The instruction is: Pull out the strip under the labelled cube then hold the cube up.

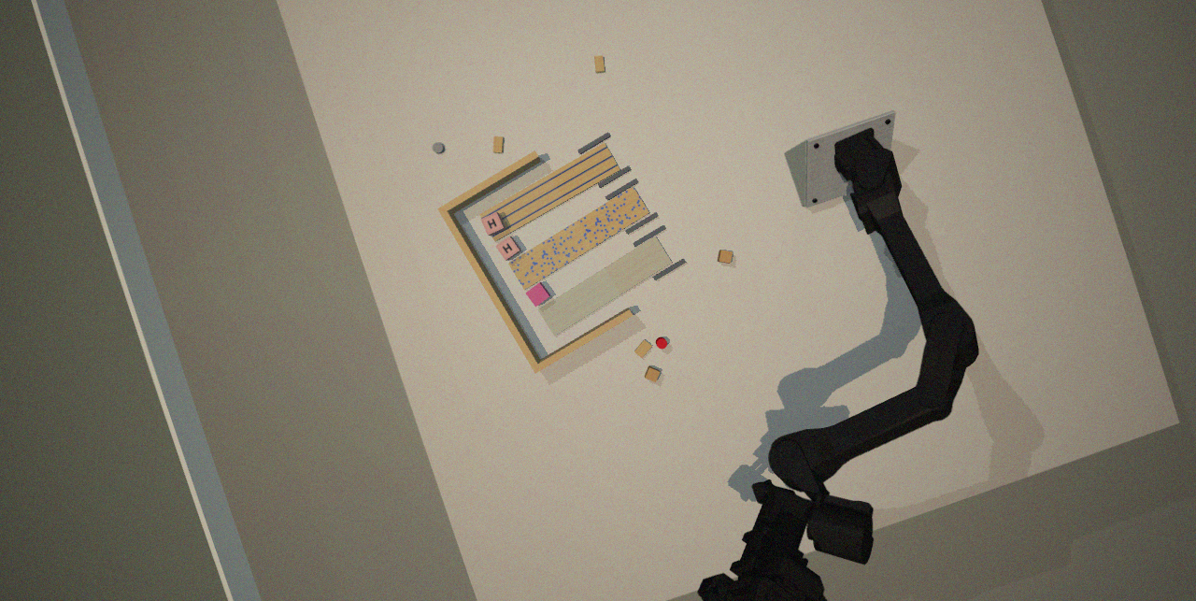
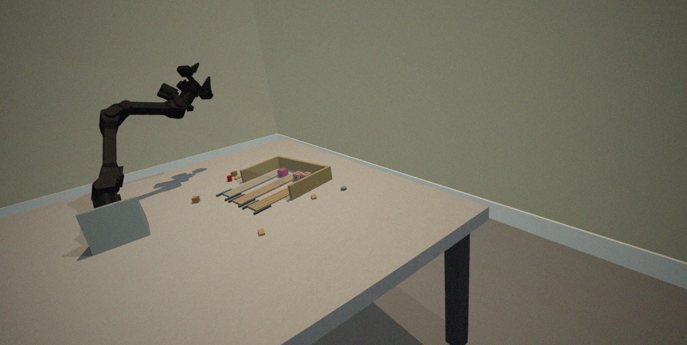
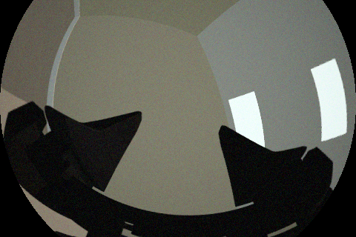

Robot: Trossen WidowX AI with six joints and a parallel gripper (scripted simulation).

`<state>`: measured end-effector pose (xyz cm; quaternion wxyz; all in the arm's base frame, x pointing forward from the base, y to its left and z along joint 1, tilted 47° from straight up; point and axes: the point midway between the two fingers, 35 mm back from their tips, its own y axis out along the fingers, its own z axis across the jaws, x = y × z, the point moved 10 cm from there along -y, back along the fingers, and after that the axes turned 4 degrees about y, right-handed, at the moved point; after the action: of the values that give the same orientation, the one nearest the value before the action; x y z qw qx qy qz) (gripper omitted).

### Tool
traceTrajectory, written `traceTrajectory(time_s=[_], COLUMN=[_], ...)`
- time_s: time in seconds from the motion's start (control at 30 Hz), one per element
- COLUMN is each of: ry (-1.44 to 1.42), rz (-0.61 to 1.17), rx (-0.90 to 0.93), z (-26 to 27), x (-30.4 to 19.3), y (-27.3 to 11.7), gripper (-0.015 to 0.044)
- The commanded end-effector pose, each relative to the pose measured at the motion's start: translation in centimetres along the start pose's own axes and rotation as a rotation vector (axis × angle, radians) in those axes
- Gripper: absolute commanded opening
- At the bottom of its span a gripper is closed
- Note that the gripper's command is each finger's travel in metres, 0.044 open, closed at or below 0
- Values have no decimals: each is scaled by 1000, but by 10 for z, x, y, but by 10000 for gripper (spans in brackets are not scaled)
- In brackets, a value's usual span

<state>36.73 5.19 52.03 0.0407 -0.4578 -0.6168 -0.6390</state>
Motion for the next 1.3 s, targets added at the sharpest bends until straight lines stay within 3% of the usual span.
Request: traceTrajectory(time_s=[0.0, 0.3, 0.6, 0.93, 1.27], ry=[0, -12, 77, 399, 1007], rz=[2, 120, 452, 940, 1404], rx=[2, 159, 430, 535, 371], z=[0, -15, -57, -125, -182], x=[-1, -69, -180, -263, -281], y=[0, -12, -66, -172, -309], gripper=[400, 400, 400, 400, 400])
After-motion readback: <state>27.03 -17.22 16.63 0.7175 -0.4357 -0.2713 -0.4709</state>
